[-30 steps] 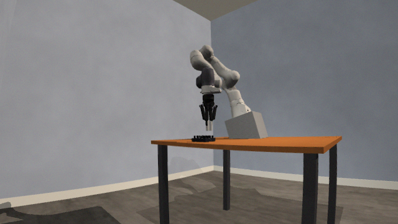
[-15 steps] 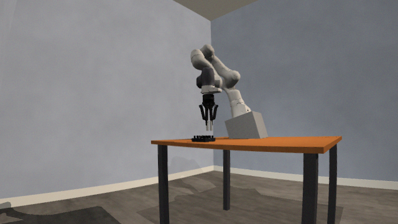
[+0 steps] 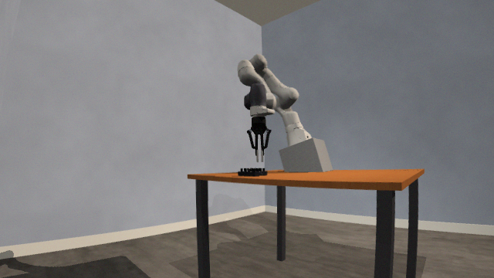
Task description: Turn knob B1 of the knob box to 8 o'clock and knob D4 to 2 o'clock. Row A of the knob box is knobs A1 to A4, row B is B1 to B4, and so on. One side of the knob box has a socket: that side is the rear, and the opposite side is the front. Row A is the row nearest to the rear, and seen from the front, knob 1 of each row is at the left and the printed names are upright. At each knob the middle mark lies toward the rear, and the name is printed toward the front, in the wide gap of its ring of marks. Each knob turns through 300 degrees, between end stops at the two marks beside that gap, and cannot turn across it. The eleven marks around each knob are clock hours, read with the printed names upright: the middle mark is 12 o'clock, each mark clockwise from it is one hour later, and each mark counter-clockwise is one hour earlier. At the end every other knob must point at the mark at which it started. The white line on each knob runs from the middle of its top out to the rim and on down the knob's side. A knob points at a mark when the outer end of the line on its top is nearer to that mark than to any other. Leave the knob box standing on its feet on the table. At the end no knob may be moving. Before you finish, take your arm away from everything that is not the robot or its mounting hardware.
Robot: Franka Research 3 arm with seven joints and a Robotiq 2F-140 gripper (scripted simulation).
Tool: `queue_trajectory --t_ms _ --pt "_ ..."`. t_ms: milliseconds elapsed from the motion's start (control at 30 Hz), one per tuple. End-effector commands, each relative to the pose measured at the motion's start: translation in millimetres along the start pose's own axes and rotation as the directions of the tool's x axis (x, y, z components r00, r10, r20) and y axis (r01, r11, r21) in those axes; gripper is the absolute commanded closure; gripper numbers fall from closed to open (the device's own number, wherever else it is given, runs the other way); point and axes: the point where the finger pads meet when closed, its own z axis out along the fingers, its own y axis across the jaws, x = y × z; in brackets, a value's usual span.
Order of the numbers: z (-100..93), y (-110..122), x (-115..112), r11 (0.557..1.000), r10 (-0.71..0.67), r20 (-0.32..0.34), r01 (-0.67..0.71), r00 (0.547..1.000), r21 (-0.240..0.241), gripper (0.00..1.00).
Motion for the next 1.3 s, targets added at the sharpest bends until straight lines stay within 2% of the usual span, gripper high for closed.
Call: queue_trajectory --t_ms 0,500,1000,1067,1100,1267 --pt "-0.9 -0.9 0.8 0.988 0.155 -0.007 -0.155 0.988 -0.01 0.88" --pt "-1.8 -1.1 0.5 0.938 0.346 -0.008 -0.346 0.938 -0.008 0.88" --pt "-3.3 -1.2 0.2 0.821 0.571 -0.009 -0.571 0.821 -0.006 0.88" --pt "-3.3 -1.2 0.2 0.821 0.571 -0.009 -0.571 0.821 -0.006 0.88" --pt "-3.5 -1.2 0.2 0.796 0.605 -0.009 -0.605 0.796 -0.006 0.88" --pt "-4.1 -1.1 0.2 0.748 0.663 -0.01 -0.663 0.748 -0.005 0.88"
